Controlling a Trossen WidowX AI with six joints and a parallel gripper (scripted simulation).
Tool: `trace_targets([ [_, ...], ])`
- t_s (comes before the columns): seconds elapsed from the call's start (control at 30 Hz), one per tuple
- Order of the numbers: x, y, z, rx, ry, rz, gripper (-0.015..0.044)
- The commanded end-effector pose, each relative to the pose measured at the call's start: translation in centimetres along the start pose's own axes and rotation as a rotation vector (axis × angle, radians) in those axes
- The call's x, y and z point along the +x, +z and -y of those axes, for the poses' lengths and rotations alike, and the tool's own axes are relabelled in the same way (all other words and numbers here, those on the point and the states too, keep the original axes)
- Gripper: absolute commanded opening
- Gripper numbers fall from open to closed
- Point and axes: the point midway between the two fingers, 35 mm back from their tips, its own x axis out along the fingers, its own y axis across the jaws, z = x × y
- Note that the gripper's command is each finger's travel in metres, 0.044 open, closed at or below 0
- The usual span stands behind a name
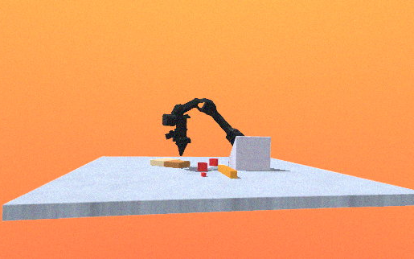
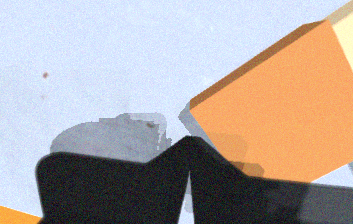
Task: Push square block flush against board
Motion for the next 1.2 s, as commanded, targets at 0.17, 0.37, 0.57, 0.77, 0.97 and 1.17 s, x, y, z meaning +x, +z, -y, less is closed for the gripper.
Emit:
trace_targets([
  [0.17,-0.2,2.4,0.7,-0.289,-0.003,0.006,0.0000],
  [0.37,-0.1,3.9,1.2,-0.497,-0.004,0.005,0.0000],
  [0.57,0.0,5.3,1.7,-0.705,-0.005,0.004,0.0000],
  [0.77,0.1,6.2,2.1,-0.844,-0.005,0.002,0.0000],
  [0.97,4.4,6.7,2.3,-0.911,-0.007,0.001,0.0000],
  [1.17,5.7,6.7,2.4,-0.930,-0.008,0.000,0.0000],
])
